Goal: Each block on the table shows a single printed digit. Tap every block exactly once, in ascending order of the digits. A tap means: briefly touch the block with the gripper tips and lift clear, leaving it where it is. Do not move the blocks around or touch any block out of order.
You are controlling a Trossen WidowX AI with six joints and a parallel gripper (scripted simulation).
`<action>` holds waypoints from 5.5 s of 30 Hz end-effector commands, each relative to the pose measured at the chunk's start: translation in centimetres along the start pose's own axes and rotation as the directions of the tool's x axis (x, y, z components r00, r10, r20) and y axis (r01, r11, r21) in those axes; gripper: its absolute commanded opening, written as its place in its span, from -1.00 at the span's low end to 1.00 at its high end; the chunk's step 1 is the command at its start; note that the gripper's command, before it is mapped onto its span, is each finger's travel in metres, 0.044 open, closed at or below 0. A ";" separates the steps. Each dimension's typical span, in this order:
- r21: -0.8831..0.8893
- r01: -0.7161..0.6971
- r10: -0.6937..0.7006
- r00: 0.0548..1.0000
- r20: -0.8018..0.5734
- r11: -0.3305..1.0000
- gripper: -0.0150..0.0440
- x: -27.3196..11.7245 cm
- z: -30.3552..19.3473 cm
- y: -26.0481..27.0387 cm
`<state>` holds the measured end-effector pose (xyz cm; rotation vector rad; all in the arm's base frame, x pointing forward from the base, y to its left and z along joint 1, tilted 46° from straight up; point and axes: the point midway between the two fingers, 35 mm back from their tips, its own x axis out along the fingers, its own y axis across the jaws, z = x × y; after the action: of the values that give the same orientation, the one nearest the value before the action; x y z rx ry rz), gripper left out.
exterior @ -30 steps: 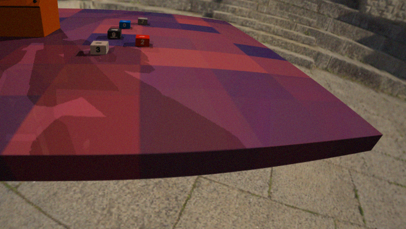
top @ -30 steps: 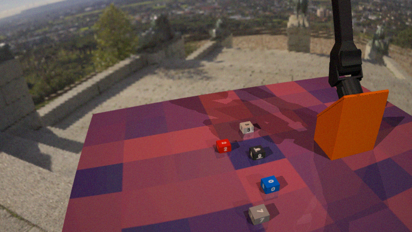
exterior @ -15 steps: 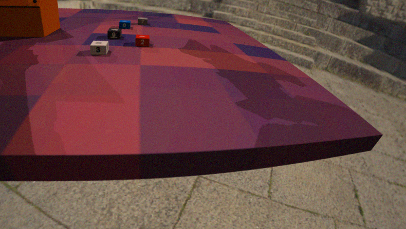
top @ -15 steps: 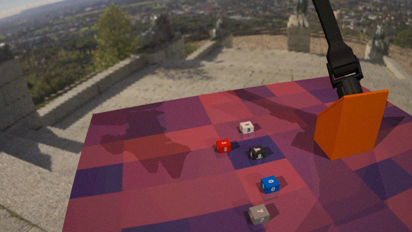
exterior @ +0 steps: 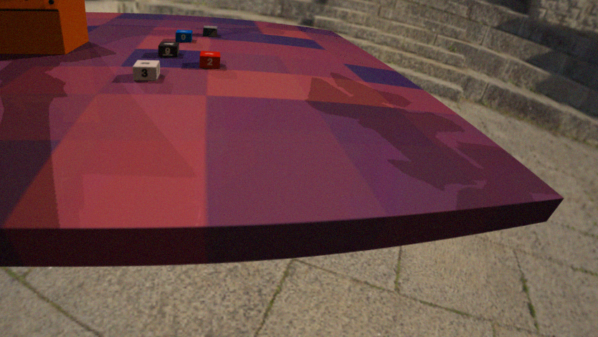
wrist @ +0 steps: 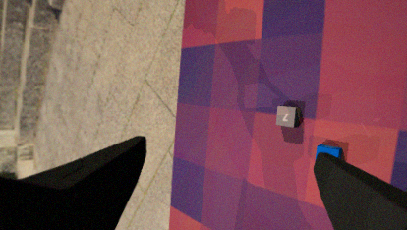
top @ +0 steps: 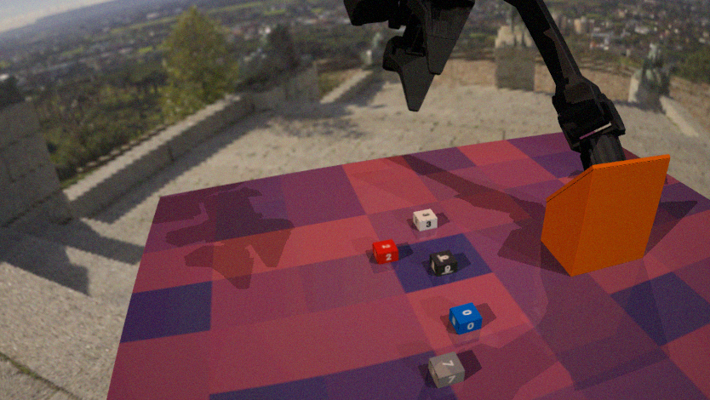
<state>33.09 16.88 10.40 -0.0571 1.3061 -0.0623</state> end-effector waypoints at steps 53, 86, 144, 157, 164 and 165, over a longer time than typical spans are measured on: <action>-0.196 0.628 -0.658 0.722 -0.213 0.753 0.86 5.4 -7.8 -16.4; -0.193 0.624 -0.653 0.727 -0.212 0.757 0.86 13.1 -8.9 -7.5; -0.189 0.609 -0.637 0.743 -0.207 0.771 0.86 8.2 1.1 -15.2; -0.193 0.631 -0.660 0.722 -0.210 0.752 0.86 4.0 0.9 -20.8; -0.193 0.631 -0.660 0.722 -0.210 0.752 0.86 4.0 0.9 -20.8; -0.193 0.631 -0.660 0.722 -0.210 0.752 0.86 4.0 0.9 -20.8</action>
<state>34.77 -4.03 8.34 -0.6194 1.5073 -0.6223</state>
